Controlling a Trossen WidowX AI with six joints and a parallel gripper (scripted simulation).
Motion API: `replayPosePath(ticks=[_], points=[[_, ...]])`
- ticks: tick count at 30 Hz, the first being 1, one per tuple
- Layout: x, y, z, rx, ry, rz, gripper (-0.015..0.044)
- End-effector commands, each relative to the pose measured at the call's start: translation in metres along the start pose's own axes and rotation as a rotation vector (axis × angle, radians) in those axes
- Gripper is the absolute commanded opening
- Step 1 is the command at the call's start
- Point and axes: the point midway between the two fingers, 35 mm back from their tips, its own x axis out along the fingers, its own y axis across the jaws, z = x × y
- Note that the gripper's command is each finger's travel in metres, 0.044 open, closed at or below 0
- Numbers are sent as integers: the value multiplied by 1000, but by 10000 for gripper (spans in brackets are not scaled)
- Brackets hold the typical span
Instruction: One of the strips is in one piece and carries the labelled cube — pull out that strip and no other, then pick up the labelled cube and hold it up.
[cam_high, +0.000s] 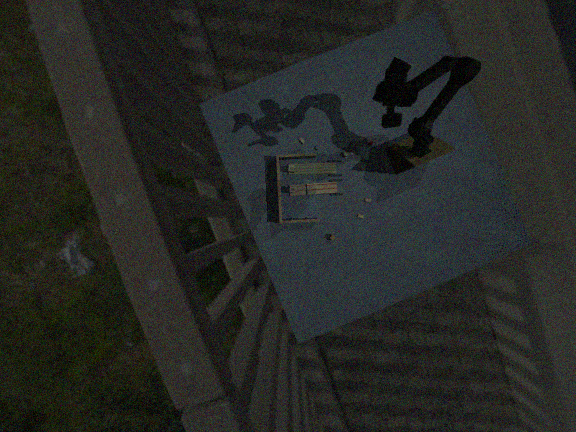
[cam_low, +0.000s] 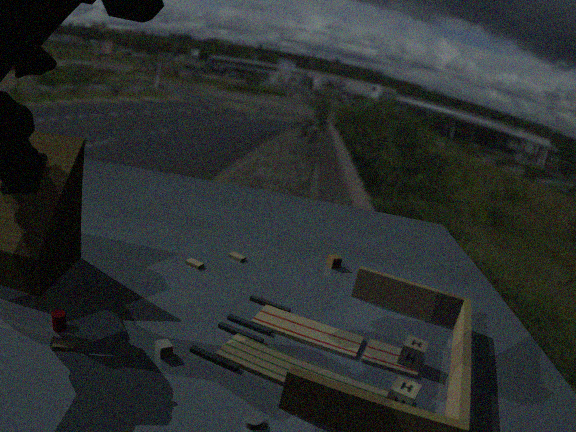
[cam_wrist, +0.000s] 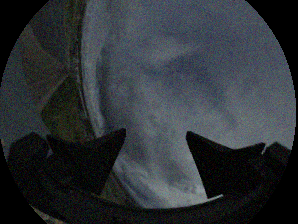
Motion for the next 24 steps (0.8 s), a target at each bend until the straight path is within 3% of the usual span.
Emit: replayPosePath(ticks=[1, 7, 13, 18, 24], points=[[1, 0, -2, 13, 10, -6, 400], [15, 32, -75, 433, 346, -165, 400], [13, 112, -132, 823, 787, -236, 400], [-7, 188, -145, 994, 1186, -232, 400], [-47, 255, -126, 962, 1651, -207, 400]])
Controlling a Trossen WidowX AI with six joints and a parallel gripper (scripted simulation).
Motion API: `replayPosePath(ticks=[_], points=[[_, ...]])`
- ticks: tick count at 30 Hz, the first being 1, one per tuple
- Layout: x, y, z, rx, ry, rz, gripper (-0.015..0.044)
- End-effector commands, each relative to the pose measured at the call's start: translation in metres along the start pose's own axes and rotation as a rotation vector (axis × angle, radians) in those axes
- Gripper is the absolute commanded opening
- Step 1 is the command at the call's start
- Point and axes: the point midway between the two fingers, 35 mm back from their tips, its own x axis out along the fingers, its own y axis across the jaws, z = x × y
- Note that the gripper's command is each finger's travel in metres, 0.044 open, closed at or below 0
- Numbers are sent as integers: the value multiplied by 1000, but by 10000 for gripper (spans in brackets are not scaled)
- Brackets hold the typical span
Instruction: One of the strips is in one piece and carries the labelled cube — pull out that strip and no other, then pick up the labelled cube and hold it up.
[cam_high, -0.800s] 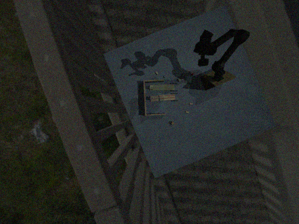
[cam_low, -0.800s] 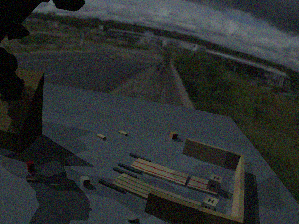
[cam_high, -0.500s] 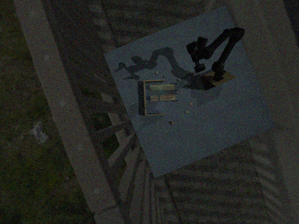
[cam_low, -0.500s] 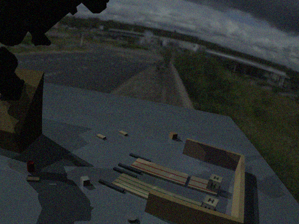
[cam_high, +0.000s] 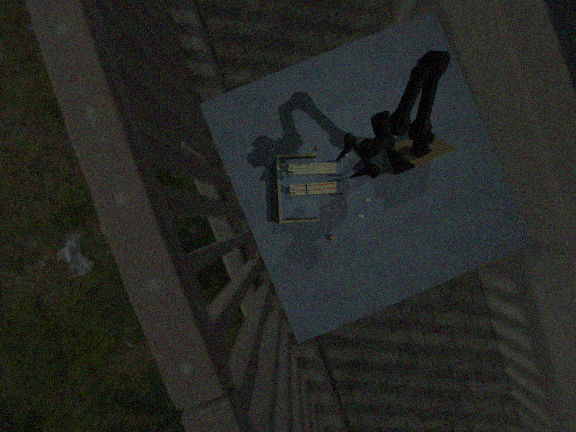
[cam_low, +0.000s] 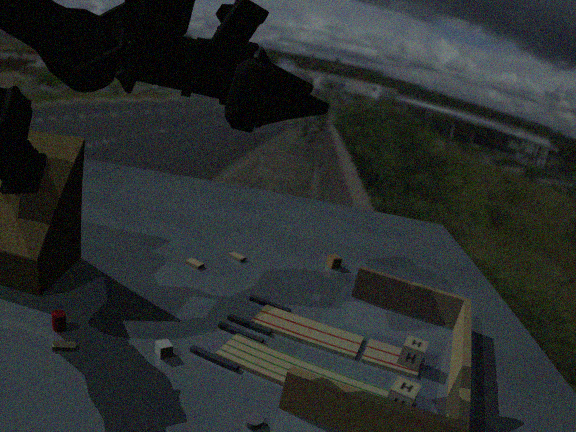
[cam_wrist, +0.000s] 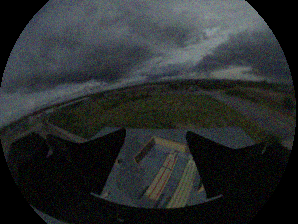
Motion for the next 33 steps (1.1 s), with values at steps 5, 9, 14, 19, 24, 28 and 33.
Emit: replayPosePath(ticks=[5, 9, 14, 19, 24, 28, 33], points=[[-28, 22, -98, -63, 481, -319, 400], [-28, 22, -98, -63, 481, -319, 400], [-28, 22, -98, -63, 481, -319, 400], [-28, 22, -98, -63, 481, -319, 400], [-12, 19, -107, -54, 565, -295, 269], [9, 7, -125, 8, 727, -295, 164], [21, -19, -151, 131, 958, -363, 33]])
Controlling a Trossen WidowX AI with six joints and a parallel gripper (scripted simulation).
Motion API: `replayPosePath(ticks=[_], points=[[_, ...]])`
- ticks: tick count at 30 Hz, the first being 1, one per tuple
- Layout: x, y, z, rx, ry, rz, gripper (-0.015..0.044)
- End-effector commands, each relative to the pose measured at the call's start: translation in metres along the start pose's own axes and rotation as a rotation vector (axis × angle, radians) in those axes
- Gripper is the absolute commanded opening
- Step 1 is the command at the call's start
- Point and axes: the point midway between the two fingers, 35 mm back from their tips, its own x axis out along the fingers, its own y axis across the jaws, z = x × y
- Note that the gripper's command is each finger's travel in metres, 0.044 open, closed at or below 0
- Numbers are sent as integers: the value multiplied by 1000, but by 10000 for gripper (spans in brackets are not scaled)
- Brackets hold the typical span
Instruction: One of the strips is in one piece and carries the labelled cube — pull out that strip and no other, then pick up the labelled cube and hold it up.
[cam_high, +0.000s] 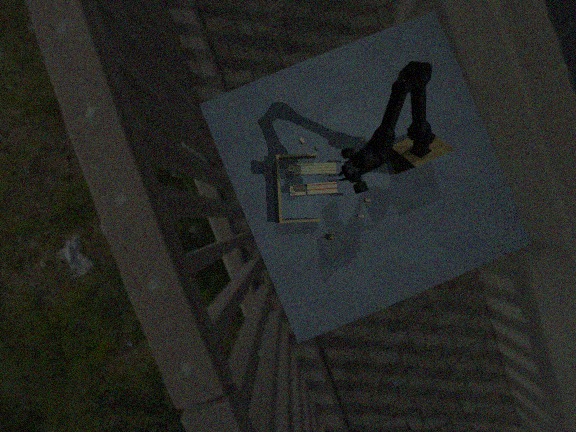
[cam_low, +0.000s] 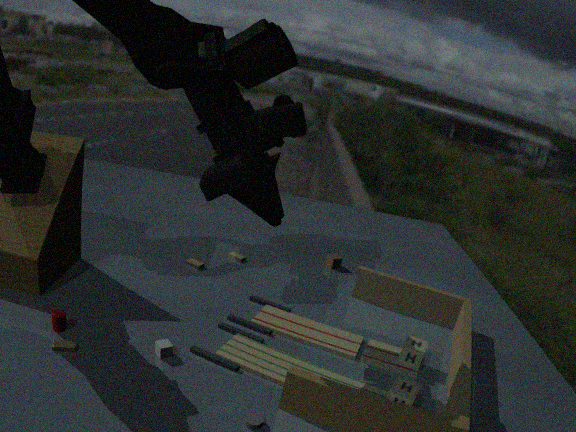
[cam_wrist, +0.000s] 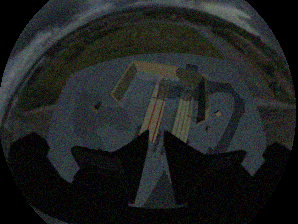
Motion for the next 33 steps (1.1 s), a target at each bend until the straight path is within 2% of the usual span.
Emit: replayPosePath(ticks=[1, 6, 10, 33], points=[[30, -20, -8, 95, 232, -30, 6], [51, -52, -22, 208, 490, -99, 0], [58, -73, -29, 262, 612, -145, 0], [74, -75, -39, 265, 618, -146, 0]])
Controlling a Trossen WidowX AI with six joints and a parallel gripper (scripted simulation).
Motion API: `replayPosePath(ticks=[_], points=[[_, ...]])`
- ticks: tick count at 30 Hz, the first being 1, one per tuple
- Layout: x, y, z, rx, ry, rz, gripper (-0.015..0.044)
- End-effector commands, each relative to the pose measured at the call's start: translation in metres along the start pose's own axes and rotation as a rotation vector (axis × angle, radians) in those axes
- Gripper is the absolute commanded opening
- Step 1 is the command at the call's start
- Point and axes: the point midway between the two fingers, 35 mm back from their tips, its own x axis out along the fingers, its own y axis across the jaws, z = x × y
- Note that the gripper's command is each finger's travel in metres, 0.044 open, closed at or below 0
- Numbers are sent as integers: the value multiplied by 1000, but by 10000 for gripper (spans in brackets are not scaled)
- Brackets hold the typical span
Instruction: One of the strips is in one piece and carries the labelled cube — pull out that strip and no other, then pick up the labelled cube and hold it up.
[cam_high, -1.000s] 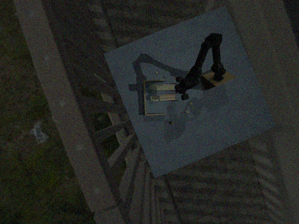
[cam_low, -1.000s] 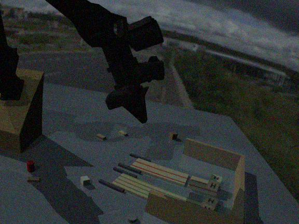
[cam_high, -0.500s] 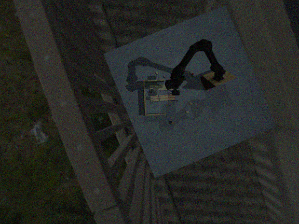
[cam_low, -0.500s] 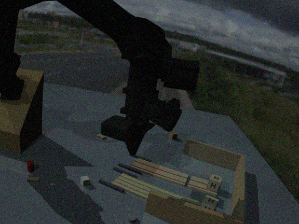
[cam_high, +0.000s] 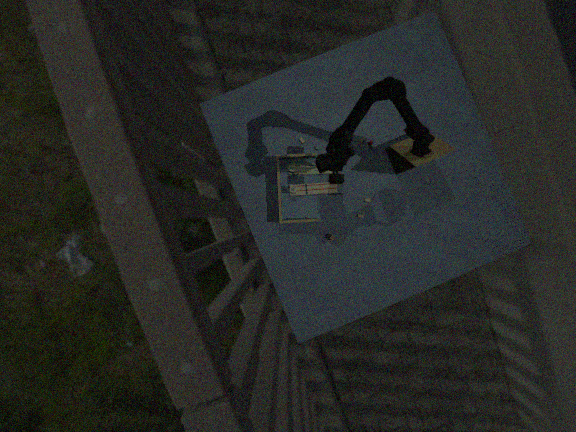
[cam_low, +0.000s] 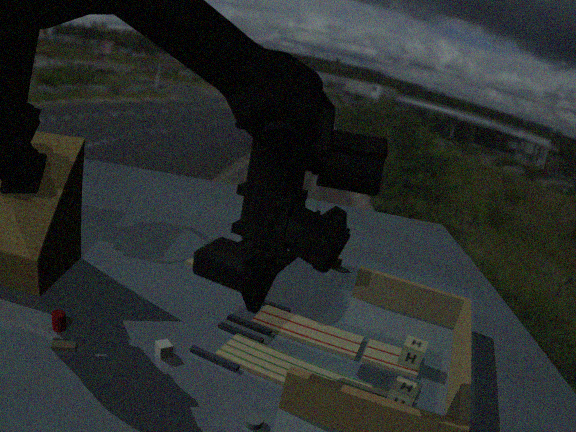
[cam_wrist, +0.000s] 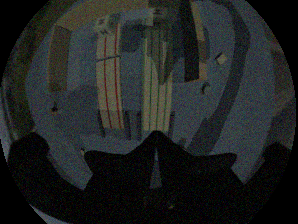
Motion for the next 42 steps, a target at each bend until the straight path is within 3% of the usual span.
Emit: replayPosePath(ticks=[1, 31, 42], points=[[8, 0, -2, -5, 10, 0, 0], [57, -1, 0, -6, 8, -4, 0], [58, -2, 0, -6, 8, -4, 0]])
